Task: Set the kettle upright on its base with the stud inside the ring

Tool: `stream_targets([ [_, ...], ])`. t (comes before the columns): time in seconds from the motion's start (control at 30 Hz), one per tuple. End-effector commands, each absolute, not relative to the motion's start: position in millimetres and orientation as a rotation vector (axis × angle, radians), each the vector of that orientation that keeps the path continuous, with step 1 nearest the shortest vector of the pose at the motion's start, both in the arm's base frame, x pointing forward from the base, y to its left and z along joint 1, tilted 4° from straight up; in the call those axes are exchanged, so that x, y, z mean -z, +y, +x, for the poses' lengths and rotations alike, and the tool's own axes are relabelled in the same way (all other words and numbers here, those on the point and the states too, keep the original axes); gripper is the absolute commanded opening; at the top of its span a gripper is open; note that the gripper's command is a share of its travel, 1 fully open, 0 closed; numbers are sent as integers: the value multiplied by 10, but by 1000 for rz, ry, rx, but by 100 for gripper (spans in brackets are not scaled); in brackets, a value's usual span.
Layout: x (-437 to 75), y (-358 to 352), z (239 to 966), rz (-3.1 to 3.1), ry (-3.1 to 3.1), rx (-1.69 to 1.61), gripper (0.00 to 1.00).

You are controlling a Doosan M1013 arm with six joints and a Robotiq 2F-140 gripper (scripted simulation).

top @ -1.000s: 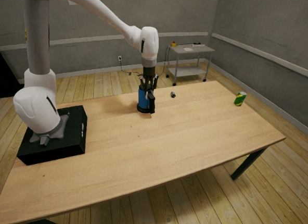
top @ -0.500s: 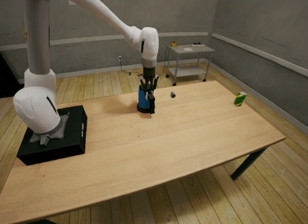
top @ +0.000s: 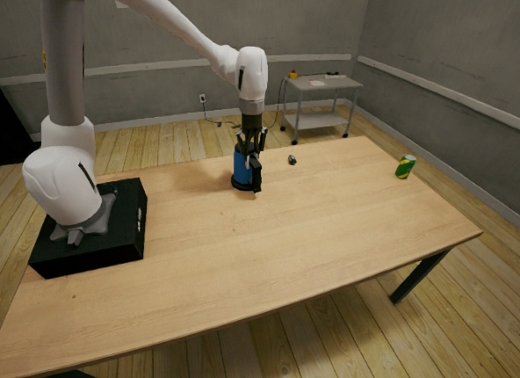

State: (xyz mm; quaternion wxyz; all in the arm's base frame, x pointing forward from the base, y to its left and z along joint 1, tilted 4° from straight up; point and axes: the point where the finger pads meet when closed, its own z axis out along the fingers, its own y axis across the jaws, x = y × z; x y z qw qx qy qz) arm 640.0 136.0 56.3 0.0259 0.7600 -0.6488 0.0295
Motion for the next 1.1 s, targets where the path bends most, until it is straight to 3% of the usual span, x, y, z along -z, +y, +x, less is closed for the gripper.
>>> stream_targets([
  [0.0,-560,1362,6404,2350,-2006,-92,10],
  [1.07,-528,1359,6405,2350,-2006,-92,10],
])
